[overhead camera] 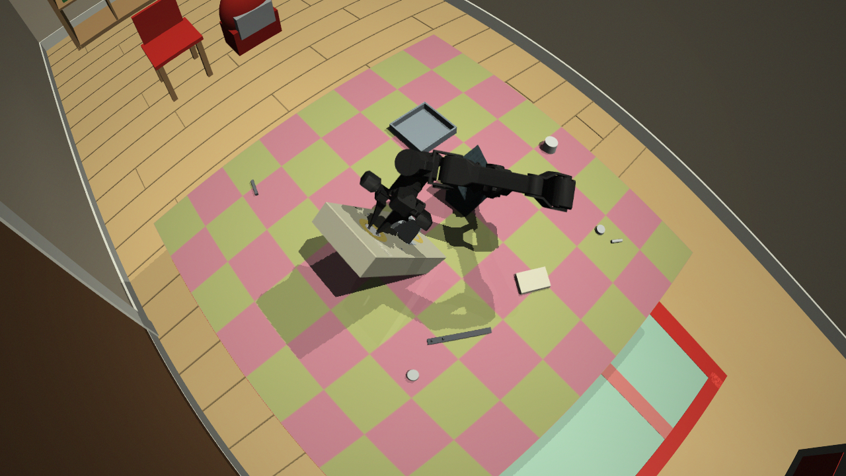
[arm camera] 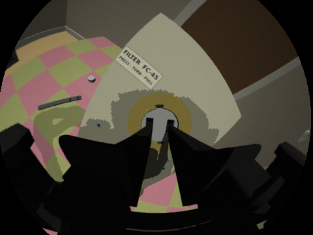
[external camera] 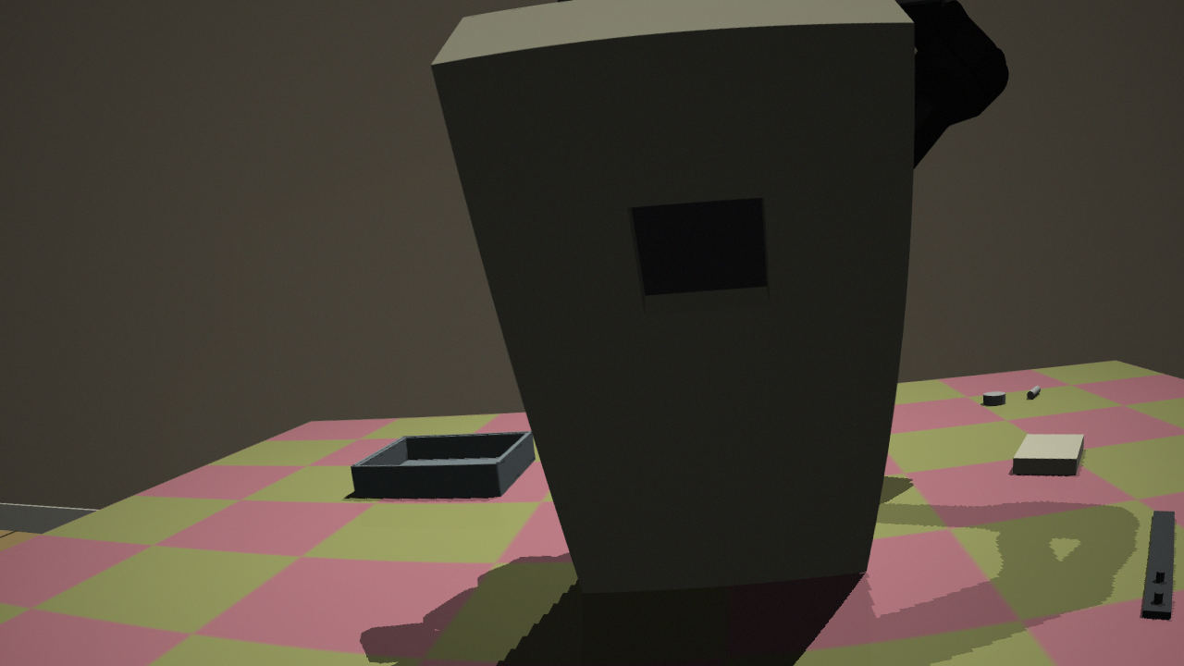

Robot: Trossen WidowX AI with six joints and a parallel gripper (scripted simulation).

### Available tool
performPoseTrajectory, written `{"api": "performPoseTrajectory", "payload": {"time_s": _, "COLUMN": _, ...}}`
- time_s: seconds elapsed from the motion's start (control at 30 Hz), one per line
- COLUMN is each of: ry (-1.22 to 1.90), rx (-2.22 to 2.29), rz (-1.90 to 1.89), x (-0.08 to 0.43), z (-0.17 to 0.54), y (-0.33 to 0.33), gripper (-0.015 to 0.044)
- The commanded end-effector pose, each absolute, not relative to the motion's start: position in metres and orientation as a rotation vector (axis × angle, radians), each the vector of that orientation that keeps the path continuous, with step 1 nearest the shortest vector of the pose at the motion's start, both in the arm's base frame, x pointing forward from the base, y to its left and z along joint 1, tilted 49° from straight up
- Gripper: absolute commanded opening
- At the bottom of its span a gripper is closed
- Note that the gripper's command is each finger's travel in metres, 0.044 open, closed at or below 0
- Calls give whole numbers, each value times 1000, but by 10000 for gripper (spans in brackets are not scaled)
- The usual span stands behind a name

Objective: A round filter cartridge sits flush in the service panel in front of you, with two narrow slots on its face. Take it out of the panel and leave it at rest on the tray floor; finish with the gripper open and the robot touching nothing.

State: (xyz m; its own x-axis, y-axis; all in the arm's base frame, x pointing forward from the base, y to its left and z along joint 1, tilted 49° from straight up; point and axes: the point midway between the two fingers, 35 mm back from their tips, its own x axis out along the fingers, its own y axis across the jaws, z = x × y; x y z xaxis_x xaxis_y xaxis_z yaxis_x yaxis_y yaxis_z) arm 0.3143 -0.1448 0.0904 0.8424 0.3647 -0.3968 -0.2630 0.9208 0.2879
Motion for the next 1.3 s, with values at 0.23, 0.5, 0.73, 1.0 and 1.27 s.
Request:
{"api": "performPoseTrajectory", "payload": {"time_s": 0.23, "ry": 465, "rx": 227, "rz": 329, "x": 316, "z": 90, "y": -145, "gripper": 94}}
{"api": "performPoseTrajectory", "payload": {"time_s": 0.5, "ry": 465, "rx": 227, "rz": 329, "x": 317, "z": 89, "y": -144, "gripper": 94}}
{"api": "performPoseTrajectory", "payload": {"time_s": 0.73, "ry": 465, "rx": 227, "rz": 329, "x": 317, "z": 89, "y": -145, "gripper": 94}}
{"api": "performPoseTrajectory", "payload": {"time_s": 1.0, "ry": 465, "rx": 227, "rz": 329, "x": 317, "z": 89, "y": -145, "gripper": 94}}
{"api": "performPoseTrajectory", "payload": {"time_s": 1.27, "ry": 465, "rx": 227, "rz": 329, "x": 317, "z": 89, "y": -145, "gripper": 94}}
